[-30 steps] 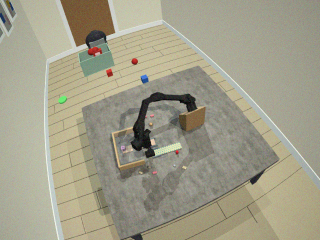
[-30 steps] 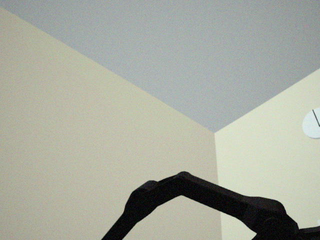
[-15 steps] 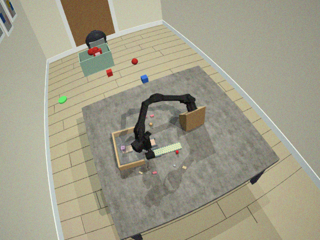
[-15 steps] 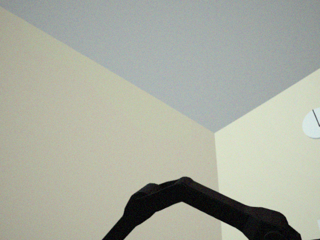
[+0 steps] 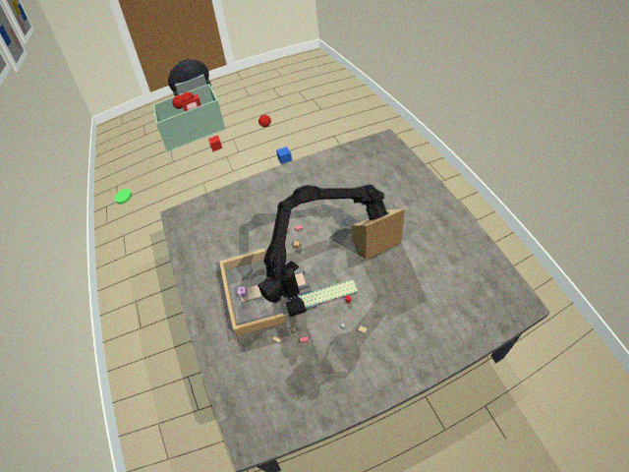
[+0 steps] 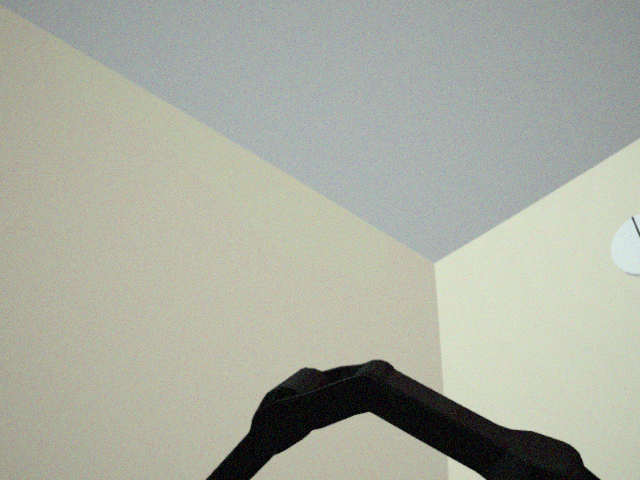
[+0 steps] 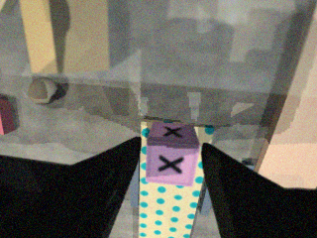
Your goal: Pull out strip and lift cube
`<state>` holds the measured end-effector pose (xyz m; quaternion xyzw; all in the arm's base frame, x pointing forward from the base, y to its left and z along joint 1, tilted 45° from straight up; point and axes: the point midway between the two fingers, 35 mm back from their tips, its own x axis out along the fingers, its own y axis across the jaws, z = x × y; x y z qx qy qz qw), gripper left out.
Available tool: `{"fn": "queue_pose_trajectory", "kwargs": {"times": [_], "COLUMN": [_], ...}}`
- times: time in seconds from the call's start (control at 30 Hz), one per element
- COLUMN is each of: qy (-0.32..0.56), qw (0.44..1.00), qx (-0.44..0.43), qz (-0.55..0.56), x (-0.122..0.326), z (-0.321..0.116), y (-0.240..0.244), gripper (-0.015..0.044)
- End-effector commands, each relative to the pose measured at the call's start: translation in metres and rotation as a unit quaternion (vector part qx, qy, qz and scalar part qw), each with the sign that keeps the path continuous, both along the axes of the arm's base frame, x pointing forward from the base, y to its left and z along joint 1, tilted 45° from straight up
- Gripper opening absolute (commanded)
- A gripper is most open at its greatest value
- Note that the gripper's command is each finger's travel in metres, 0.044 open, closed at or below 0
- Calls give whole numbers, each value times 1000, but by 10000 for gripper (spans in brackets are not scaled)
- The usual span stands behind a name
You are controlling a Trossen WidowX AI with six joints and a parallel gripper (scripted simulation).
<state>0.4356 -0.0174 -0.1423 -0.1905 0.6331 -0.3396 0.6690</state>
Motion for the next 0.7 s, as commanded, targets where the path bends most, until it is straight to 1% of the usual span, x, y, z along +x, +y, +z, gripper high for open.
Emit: {"fn": "queue_pose_trajectory", "kwargs": {"times": [0.0,0.23,0.37,0.67], "qy": [0,0,0,1], "qw": [1000,1000,1000,1000], "qx": [0,0,0,0], "qz": [0,0,0,2], "x": [0,0,-1,-25], "z": [0,0,2,19], "y": [1,1,2,13], "gripper": [145,98,0,0]}}
